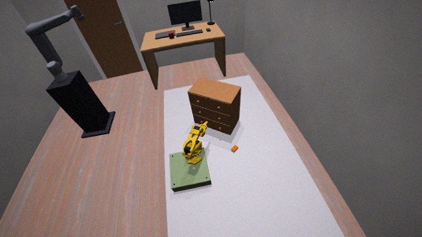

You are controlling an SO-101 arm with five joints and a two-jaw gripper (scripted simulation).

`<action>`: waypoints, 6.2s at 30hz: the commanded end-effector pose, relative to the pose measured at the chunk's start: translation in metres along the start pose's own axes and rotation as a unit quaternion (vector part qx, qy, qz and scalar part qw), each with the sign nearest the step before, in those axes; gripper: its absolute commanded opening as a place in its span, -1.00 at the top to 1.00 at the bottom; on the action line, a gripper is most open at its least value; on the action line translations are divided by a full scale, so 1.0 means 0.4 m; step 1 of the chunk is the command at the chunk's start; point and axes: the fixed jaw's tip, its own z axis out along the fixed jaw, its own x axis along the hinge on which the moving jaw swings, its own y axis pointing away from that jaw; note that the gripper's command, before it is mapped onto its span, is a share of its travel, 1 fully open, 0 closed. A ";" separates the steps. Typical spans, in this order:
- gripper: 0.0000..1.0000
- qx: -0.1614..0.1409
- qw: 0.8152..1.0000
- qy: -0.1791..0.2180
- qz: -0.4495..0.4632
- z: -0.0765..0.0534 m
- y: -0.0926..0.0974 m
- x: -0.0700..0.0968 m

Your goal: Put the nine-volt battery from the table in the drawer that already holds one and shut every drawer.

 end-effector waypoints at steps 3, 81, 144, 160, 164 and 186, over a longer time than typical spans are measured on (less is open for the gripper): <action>0.00 -0.008 0.997 -0.004 -0.076 0.003 0.011 -0.002; 0.00 0.005 0.694 -0.018 -0.720 0.004 -0.008 -0.004; 0.26 0.067 0.737 0.153 -0.655 0.088 -0.079 0.113; 0.39 0.090 0.738 0.240 -0.624 0.081 -0.099 0.172; 0.43 0.090 0.738 0.240 -0.624 0.081 -0.099 0.172; 0.57 0.093 0.737 0.242 -0.624 0.091 -0.109 0.174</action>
